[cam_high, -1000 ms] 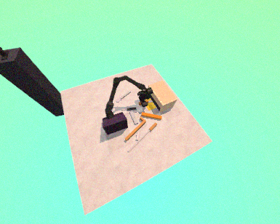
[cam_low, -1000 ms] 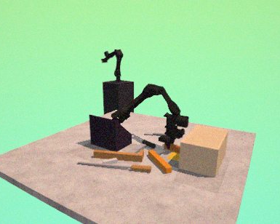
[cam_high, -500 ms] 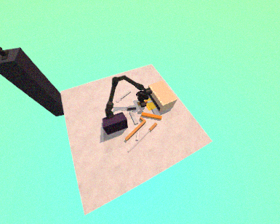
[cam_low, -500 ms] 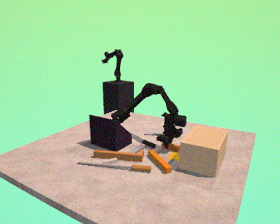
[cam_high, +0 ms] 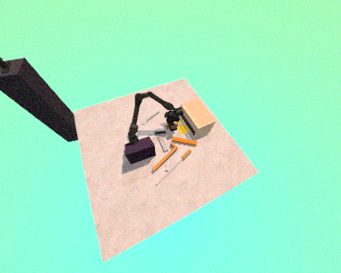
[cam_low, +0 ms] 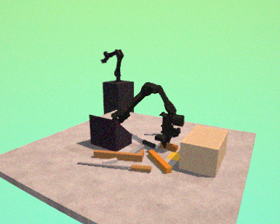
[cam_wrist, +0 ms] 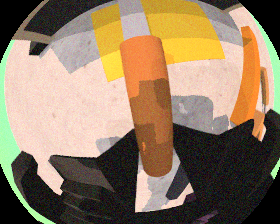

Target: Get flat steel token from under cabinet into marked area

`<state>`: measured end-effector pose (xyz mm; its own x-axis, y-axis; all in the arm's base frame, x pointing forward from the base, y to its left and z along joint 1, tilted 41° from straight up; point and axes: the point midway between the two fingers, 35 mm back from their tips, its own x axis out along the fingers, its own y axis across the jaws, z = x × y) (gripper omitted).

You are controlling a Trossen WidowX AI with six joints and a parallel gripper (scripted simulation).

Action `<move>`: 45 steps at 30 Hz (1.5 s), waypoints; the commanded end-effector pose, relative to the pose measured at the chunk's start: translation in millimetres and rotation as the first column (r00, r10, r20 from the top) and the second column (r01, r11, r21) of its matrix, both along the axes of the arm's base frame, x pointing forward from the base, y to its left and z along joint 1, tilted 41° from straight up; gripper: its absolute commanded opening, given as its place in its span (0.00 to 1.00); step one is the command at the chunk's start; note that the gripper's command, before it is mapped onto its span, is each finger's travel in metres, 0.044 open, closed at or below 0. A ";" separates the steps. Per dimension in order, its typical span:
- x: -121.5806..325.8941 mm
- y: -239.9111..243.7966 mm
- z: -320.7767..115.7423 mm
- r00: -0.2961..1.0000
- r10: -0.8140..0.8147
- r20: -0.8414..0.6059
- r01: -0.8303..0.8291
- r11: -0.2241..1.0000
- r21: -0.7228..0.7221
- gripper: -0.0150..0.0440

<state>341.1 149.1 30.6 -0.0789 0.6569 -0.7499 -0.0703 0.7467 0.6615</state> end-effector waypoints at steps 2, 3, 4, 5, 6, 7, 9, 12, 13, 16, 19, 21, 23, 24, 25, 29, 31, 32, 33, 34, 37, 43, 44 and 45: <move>-6.7 -0.2 -0.5 1.000 -0.001 -0.003 0.001 1.000 -0.002 0.25; -7.6 -0.3 -0.5 1.000 -0.001 -0.003 0.001 1.000 -0.002 0.25; -8.6 -0.4 -0.5 1.000 -0.001 -0.003 0.001 1.000 -0.002 0.25; -9.6 -0.5 -0.5 1.000 -0.001 -0.003 0.001 1.000 -0.002 0.25; -10.6 -0.6 -0.5 1.000 -0.001 -0.003 0.001 1.000 -0.002 0.25; -11.5 -0.7 -0.5 1.000 -0.001 -0.003 0.001 1.000 -0.002 0.25; -13.5 -0.8 -0.4 1.000 -0.001 -0.003 0.001 1.000 -0.002 0.25; -16.6 -1.1 -0.4 1.000 -0.001 -0.003 0.001 1.000 -0.002 0.25; -17.6 -1.2 -0.4 1.000 -0.001 -0.003 0.001 1.000 -0.002 0.25; -20.7 -1.4 -0.3 1.000 -0.001 -0.004 0.001 1.000 -0.002 0.25; -23.7 -1.7 -0.3 1.000 -0.001 -0.004 0.001 1.000 -0.002 0.25; -25.7 -1.8 -0.2 1.000 -0.001 -0.004 0.001 1.000 -0.002 0.25; -27.8 -2.0 -0.2 1.000 -0.001 -0.004 0.001 1.000 -0.002 0.25; -28.8 -2.1 -0.2 1.000 -0.001 -0.004 0.001 1.000 -0.002 0.25; -29.8 -2.2 -0.2 1.000 -0.001 -0.004 0.001 1.000 -0.002 0.25; -34.0 -2.5 -0.1 1.000 -0.001 -0.004 0.001 1.000 -0.002 0.25; -36.1 -2.7 -0.1 1.000 -0.001 -0.005 0.001 1.000 -0.002 0.25; -37.2 -2.8 0.0 1.000 -0.001 -0.005 0.001 1.000 -0.002 0.25; -38.3 -2.9 0.0 1.000 -0.001 -0.005 0.001 1.000 -0.002 0.25; -39.3 -3.0 0.0 1.000 -0.001 -0.005 0.001 1.000 -0.002 0.25; -42.5 -3.2 0.1 1.000 -0.001 -0.005 0.001 1.000 -0.002 0.25; -48.9 -3.7 0.2 1.000 -0.001 -0.005 0.001 1.000 -0.002 0.25; -50.0 -3.8 0.3 1.000 -0.001 -0.006 0.001 1.000 -0.002 0.25; -51.0 -3.9 0.3 1.000 -0.001 -0.006 0.001 1.000 -0.002 0.25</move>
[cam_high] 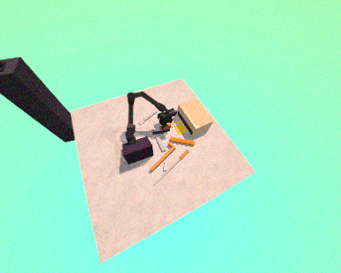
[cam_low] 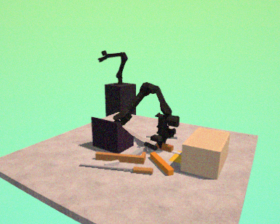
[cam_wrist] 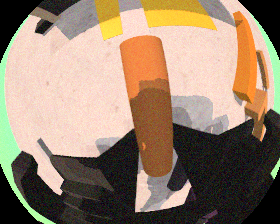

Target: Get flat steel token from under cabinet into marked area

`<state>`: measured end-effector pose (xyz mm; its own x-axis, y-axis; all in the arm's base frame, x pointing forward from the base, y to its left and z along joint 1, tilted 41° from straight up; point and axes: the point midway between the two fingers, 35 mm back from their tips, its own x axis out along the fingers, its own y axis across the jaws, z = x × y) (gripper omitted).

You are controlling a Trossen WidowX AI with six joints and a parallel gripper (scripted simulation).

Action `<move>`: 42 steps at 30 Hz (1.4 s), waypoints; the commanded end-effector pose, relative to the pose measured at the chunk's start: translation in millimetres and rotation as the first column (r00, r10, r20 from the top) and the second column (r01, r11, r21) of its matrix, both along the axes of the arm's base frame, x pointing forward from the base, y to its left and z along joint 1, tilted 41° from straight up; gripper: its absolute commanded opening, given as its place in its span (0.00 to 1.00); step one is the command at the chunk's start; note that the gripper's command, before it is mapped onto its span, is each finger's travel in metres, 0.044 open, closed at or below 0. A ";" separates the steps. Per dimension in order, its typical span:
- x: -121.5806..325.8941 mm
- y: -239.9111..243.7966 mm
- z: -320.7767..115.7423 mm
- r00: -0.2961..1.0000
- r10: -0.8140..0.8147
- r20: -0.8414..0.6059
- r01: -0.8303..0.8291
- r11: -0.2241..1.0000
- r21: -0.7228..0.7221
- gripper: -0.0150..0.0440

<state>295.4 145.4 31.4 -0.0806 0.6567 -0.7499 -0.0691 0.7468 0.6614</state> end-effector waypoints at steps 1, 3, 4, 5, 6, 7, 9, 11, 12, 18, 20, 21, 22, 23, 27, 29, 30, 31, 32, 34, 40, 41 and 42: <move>-6.4 -0.3 -0.6 1.000 -0.001 -0.004 0.001 1.000 -0.002 0.25; -8.6 -0.5 -0.5 1.000 -0.001 -0.004 0.001 1.000 -0.002 0.25; -9.8 -0.6 -0.5 1.000 -0.001 -0.004 0.001 1.000 -0.002 0.25; -10.9 -0.7 -0.5 1.000 -0.001 -0.004 0.001 1.000 -0.002 0.25; -12.0 -0.7 -0.4 1.000 -0.001 -0.004 0.001 1.000 -0.002 0.25; -13.1 -0.8 -0.4 1.000 -0.001 -0.004 0.001 1.000 -0.002 0.25; -15.3 -1.0 -0.3 1.000 -0.001 -0.004 0.001 1.000 -0.002 0.25; -17.6 -1.2 -0.3 1.000 -0.001 -0.004 0.001 1.000 -0.002 0.25; -18.7 -1.3 -0.2 1.000 -0.001 -0.005 0.001 1.000 -0.002 0.25; -25.3 -1.8 -0.1 1.000 -0.001 -0.005 0.001 1.000 -0.002 0.25; -27.6 -2.0 0.0 1.000 -0.001 -0.005 0.001 1.000 -0.002 0.25; -28.7 -2.1 0.0 1.000 -0.001 -0.005 0.001 1.000 -0.002 0.25; -29.9 -2.2 0.1 1.000 -0.001 -0.005 0.001 1.000 -0.002 0.25; -31.1 -2.3 0.1 1.000 -0.001 -0.005 0.001 1.000 -0.002 0.25; -35.7 -2.7 0.3 1.000 -0.001 -0.006 0.001 1.000 -0.002 0.25; -38.1 -2.8 0.3 1.000 -0.001 -0.006 0.001 1.000 -0.002 0.25; -39.2 -2.9 0.4 1.000 -0.001 -0.006 0.001 1.000 -0.002 0.25; -40.4 -3.0 0.4 1.000 -0.001 -0.006 0.001 1.000 -0.002 0.25; -41.6 -3.1 0.4 1.000 -0.001 -0.006 0.001 1.000 -0.002 0.25; -43.9 -3.3 0.5 1.000 -0.001 -0.006 0.001 1.000 -0.002 0.25; -50.8 -3.8 0.8 1.000 -0.001 -0.007 0.001 1.000 -0.002 0.25; -52.0 -3.9 0.8 1.000 -0.001 -0.007 0.001 1.000 -0.002 0.25; -53.3 -4.0 0.9 1.000 -0.001 -0.007 0.001 1.000 -0.002 0.25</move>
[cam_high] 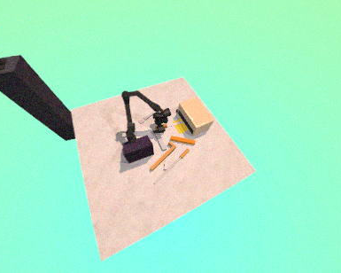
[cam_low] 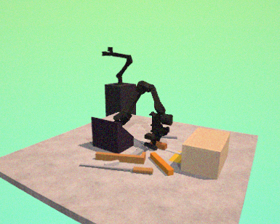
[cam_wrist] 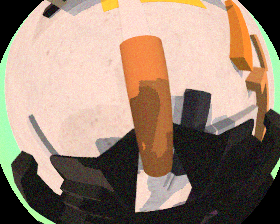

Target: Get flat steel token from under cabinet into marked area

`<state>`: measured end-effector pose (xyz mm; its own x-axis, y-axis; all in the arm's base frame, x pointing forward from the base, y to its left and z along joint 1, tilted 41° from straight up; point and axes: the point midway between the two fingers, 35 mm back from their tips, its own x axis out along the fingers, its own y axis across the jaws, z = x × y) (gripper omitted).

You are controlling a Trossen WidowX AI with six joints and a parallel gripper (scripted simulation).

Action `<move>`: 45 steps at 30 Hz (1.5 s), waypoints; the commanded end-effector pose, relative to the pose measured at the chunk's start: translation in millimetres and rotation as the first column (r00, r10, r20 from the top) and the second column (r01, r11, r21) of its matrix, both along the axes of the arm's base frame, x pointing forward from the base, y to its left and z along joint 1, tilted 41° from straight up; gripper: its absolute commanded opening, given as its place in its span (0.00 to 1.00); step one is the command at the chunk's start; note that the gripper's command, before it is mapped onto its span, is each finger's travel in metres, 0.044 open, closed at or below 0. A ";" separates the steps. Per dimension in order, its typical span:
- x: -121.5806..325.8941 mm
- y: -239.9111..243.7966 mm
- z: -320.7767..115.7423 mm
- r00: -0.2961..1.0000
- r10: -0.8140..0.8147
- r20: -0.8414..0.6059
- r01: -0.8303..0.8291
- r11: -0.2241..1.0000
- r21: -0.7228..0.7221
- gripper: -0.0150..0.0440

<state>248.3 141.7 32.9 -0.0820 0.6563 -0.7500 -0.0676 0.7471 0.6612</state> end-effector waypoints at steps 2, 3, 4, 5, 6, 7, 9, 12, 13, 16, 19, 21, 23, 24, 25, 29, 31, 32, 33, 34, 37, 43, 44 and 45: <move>-8.6 -0.5 -0.5 1.000 -0.001 -0.005 0.001 1.000 -0.001 0.25; -9.9 -0.6 -0.5 1.000 -0.001 -0.005 0.001 1.000 -0.001 0.25; -11.1 -0.7 -0.4 1.000 -0.001 -0.005 0.001 1.000 -0.001 0.25; -12.3 -0.8 -0.4 1.000 -0.001 -0.005 0.001 1.000 -0.001 0.25; -13.5 -0.9 -0.3 1.000 -0.001 -0.005 0.001 1.000 -0.001 0.25; -14.8 -1.0 -0.3 1.000 -0.001 -0.005 0.001 1.000 -0.001 0.25; -17.2 -1.2 -0.2 1.000 -0.001 -0.005 0.001 1.000 -0.001 0.25; -20.9 -1.4 0.0 1.000 -0.001 -0.006 0.001 1.000 -0.001 0.25; -22.1 -1.5 0.1 1.000 -0.001 -0.006 0.001 1.000 -0.001 0.25; -25.7 -1.8 0.2 1.000 -0.001 -0.006 0.001 1.000 -0.001 0.25; -29.4 -2.0 0.4 1.000 -0.001 -0.006 0.001 1.000 -0.001 0.25; -31.8 -2.2 0.5 1.000 -0.001 -0.006 0.001 1.000 -0.001 0.25; -34.2 -2.4 0.6 1.000 -0.001 -0.007 0.001 1.000 -0.001 0.25; -35.4 -2.4 0.7 1.000 -0.001 -0.007 0.001 1.000 -0.001 0.25; -36.7 -2.5 0.7 1.000 -0.001 -0.007 0.001 1.000 -0.001 0.25; -41.5 -2.7 1.0 1.000 -0.001 -0.007 0.001 1.000 -0.001 0.25; -43.6 -2.7 1.1 1.000 -0.001 -0.007 0.001 1.000 -0.001 0.25; -44.7 -2.7 1.2 1.000 -0.001 -0.007 0.001 1.000 -0.001 0.25; -45.8 -2.7 1.3 1.000 -0.001 -0.007 0.001 1.000 -0.001 0.25; -46.9 -2.6 1.4 1.000 -0.001 -0.007 0.001 1.000 -0.001 0.25; -41.7 -2.2 2.5 1.000 0.001 -0.001 -0.001 1.000 0.000 0.25; -42.3 0.3 5.6 1.000 -0.012 -0.013 0.012 1.000 -0.002 0.25; -42.4 0.9 6.3 1.000 -0.015 -0.016 0.015 1.000 -0.002 0.25; -42.6 1.5 7.0 1.000 -0.019 -0.019 0.019 1.000 -0.003 0.25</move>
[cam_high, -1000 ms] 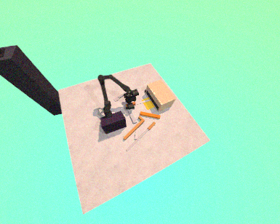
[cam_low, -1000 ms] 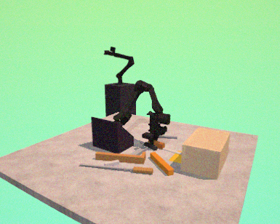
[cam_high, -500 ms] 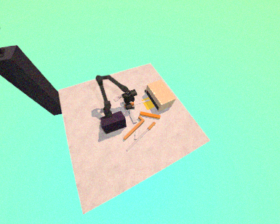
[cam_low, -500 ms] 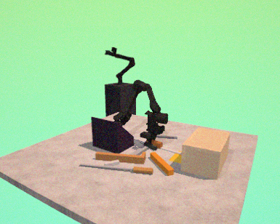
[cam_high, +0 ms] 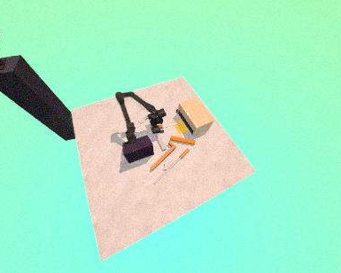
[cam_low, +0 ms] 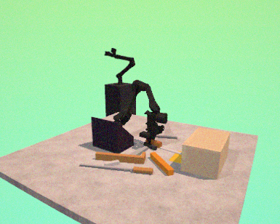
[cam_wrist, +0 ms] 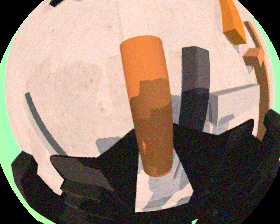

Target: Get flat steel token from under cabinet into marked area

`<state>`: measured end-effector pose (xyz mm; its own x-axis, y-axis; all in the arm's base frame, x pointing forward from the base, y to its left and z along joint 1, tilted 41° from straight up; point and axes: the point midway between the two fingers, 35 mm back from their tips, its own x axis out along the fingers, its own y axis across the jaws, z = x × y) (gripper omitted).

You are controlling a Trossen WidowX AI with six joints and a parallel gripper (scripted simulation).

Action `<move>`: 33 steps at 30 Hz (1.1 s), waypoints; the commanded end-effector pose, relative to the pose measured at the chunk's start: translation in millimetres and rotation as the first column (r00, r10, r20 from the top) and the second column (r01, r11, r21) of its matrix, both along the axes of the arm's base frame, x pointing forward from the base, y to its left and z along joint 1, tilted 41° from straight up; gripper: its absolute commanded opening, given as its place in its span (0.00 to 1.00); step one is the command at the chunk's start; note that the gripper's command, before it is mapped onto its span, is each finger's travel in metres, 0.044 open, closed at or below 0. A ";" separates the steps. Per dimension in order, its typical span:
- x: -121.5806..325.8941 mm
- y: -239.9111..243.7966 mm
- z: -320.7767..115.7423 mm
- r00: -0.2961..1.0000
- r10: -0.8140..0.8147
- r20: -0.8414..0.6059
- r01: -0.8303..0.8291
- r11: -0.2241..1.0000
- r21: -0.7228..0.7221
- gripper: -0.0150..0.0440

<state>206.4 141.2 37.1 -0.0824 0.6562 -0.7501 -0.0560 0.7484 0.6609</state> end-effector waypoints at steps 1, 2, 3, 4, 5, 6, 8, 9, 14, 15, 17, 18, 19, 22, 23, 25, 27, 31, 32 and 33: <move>-0.8 2.6 3.6 1.000 -0.013 -0.014 0.013 1.000 -0.002 0.25; -1.0 3.3 4.4 1.000 -0.016 -0.016 0.016 1.000 -0.002 0.25; -1.1 3.9 5.2 1.000 -0.019 -0.019 0.019 1.000 -0.003 0.25; -1.3 4.6 5.9 1.000 -0.022 -0.022 0.022 1.000 -0.003 0.25; -1.4 5.2 6.7 0.999 -0.025 -0.024 0.025 1.000 -0.003 0.25; -1.6 5.9 7.5 0.999 -0.027 -0.027 0.027 1.000 -0.004 0.25; -2.0 7.4 9.2 0.999 -0.032 -0.031 0.032 0.999 -0.004 0.25; -2.1 8.2 10.0 0.999 -0.035 -0.034 0.035 0.999 -0.005 0.25; -3.1 12.2 14.4 0.998 -0.045 -0.043 0.045 0.999 -0.006 0.25; -3.4 13.1 15.2 0.998 -0.047 -0.045 0.047 0.999 -0.007 0.25; -3.8 14.7 17.0 0.998 -0.051 -0.048 0.050 0.999 -0.007 0.25; -4.0 15.6 17.9 0.997 -0.052 -0.050 0.052 0.999 -0.007 0.25; -4.2 16.4 18.7 0.997 -0.054 -0.051 0.053 0.999 -0.008 0.25; -4.9 18.9 21.2 0.997 -0.057 -0.054 0.057 0.998 -0.008 0.25; -5.2 19.8 22.1 0.997 -0.059 -0.056 0.058 0.998 -0.008 0.25; -5.6 21.4 23.8 0.996 -0.061 -0.058 0.061 0.998 -0.009 0.25; -6.2 23.1 25.5 0.996 -0.064 -0.061 0.064 0.998 -0.009 0.25; -7.2 26.4 28.8 0.996 -0.067 -0.064 0.067 0.998 -0.009 0.25; -7.4 27.2 29.6 0.996 -0.068 -0.064 0.068 0.998 -0.009 0.25; -7.7 28.0 30.4 0.996 -0.069 -0.065 0.068 0.998 -0.009 0.25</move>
<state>199.6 165.2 62.1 -0.0890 0.6531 -0.7520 0.0468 0.7569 0.6518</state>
